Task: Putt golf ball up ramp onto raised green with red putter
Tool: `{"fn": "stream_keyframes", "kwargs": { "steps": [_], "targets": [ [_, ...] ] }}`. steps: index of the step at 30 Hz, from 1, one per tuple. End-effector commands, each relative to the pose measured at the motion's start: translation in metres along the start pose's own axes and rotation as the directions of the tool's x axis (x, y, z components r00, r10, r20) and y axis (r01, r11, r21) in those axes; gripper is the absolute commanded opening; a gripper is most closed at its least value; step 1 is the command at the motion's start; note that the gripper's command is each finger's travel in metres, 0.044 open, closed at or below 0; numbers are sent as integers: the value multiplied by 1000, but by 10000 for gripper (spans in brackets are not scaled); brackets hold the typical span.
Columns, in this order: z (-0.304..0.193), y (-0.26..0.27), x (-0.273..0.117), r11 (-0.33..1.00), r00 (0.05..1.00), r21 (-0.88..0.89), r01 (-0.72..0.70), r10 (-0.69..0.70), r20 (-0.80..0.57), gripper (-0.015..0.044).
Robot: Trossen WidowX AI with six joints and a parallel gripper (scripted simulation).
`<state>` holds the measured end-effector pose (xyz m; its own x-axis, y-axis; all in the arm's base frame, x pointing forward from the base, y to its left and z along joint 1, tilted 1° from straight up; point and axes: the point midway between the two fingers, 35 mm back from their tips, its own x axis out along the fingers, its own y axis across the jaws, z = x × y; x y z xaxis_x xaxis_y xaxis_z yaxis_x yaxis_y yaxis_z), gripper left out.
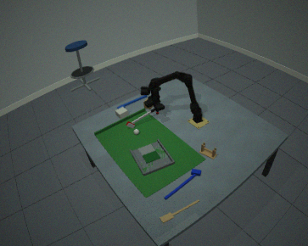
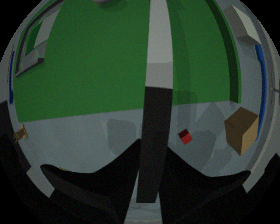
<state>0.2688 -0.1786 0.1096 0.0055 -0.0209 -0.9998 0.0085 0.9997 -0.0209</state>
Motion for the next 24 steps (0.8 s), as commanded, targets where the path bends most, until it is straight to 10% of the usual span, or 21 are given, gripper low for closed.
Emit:
{"fn": "stream_keyframes", "kwargs": {
  "steps": [1,24],
  "targets": [
    [1,-4,-2,1000,1000,0,8,-8,4,0],
    [0,135,-4,1000,1000,-1,-5,5,5,0]
  ]
}}
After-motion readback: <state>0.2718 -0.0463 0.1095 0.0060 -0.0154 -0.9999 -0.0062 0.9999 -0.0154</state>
